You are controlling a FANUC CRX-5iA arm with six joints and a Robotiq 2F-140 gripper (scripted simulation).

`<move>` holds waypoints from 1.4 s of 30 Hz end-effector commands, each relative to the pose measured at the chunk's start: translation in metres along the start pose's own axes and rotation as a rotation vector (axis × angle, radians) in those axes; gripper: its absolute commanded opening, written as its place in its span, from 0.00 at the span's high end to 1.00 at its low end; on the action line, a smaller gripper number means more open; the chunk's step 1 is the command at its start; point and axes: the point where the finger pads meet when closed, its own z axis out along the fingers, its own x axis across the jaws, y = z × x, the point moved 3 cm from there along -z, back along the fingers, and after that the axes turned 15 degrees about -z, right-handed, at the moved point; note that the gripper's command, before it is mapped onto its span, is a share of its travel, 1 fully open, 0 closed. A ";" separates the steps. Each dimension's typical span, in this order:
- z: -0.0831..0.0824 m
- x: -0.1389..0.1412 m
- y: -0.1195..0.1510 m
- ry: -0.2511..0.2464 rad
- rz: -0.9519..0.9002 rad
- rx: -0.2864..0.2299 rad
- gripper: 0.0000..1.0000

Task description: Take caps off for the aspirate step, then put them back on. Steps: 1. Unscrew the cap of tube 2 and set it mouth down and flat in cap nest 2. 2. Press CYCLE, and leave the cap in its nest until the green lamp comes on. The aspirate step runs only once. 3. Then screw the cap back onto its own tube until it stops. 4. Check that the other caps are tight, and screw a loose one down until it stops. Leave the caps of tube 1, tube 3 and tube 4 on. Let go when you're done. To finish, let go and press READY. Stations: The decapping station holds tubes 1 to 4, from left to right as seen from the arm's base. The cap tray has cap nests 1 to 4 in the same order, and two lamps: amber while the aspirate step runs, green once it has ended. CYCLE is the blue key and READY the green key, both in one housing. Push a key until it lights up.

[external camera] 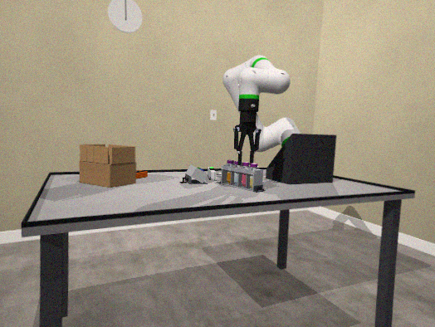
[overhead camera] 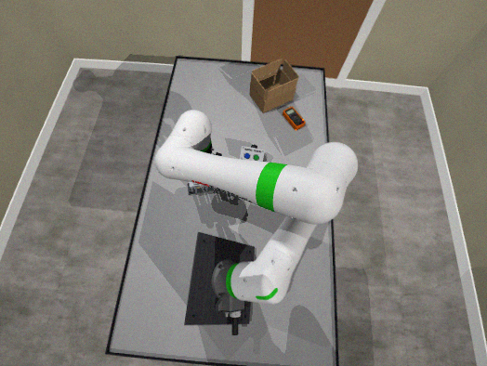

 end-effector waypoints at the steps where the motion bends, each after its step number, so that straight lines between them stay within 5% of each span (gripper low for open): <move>1: -0.001 -0.001 0.000 0.002 -0.279 -0.003 0.59; 9: -0.001 -0.001 0.000 0.001 -0.629 -0.004 0.59; 18: -0.001 -0.001 0.000 0.001 -0.629 -0.004 0.59; 19: -0.001 -0.001 0.000 0.001 -0.629 -0.004 0.70; 33: -0.001 -0.001 0.000 0.001 -0.629 -0.004 0.70; 42: -0.001 -0.001 0.000 0.002 -0.193 -0.003 0.70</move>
